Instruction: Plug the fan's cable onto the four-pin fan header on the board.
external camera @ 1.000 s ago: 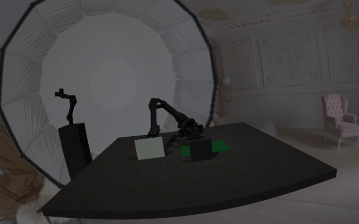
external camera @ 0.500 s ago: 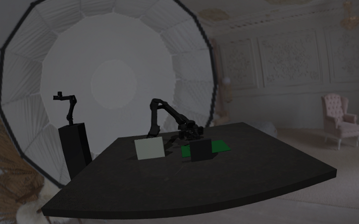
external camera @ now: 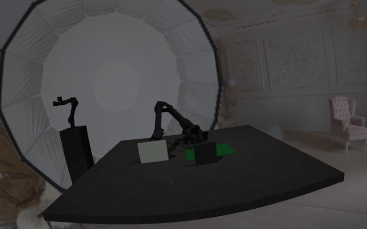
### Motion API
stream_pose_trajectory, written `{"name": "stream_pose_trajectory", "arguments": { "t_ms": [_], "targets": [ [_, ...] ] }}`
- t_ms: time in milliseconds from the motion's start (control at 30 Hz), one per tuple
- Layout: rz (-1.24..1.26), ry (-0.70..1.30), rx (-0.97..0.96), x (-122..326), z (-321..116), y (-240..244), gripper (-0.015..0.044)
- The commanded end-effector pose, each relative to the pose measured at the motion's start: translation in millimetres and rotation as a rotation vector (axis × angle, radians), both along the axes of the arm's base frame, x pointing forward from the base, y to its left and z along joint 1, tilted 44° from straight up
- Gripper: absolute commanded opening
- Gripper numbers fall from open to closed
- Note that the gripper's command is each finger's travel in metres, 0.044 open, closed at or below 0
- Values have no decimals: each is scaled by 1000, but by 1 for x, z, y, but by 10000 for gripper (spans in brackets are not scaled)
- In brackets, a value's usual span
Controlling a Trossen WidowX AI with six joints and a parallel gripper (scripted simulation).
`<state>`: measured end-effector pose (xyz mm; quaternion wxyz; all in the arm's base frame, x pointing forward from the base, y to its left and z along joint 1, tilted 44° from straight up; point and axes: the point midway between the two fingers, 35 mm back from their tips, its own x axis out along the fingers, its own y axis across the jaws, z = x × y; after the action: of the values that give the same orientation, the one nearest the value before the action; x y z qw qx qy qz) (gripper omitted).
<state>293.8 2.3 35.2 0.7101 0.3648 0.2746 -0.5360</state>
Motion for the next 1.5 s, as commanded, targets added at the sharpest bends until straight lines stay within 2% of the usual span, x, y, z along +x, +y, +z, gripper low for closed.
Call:
{"name": "stream_pose_trajectory", "arguments": {
  "t_ms": [0, 1467],
  "targets": [
    [-4, -6, -4, 1, -2, 2, 0],
    [0, 1, 1, 2, -20, 19, 0]
  ]
}}
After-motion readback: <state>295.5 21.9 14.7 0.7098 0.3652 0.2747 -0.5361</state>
